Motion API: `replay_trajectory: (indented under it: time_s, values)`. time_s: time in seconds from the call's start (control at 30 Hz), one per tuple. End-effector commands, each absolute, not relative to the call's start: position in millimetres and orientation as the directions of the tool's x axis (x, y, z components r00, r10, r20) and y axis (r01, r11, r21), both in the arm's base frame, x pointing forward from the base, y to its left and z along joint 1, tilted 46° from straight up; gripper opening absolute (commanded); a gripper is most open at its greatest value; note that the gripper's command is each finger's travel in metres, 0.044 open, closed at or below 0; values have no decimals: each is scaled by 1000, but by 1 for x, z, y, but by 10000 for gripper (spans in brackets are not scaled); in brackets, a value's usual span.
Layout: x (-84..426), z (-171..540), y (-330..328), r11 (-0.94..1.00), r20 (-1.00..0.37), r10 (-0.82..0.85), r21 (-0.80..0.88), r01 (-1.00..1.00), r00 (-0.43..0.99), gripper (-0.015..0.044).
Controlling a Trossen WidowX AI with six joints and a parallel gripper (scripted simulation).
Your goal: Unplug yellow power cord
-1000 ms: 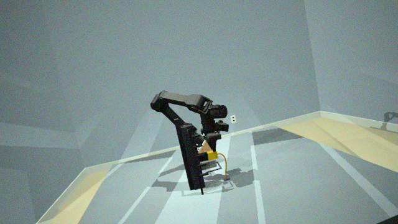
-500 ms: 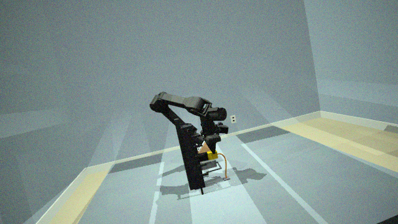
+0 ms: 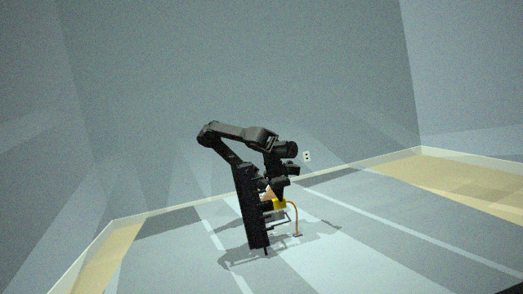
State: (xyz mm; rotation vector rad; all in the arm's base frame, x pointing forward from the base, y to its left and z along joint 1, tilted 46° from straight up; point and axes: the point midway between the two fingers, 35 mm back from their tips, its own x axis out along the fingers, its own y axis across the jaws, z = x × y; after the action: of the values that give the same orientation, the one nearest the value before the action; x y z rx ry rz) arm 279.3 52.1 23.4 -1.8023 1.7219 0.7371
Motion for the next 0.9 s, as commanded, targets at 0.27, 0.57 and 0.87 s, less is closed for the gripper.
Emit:
replay_trajectory:
  time_s: [0.27, 0.57, 0.87]
  values:
    - [280, 12, 65, -43, -708, -705, -8, -999, 36, 0]
    - [280, 3, 76, -44, -709, -704, -8, -999, 36, 0]
    - [280, 7, 71, -45, -707, -707, -7, -999, 37, 210]
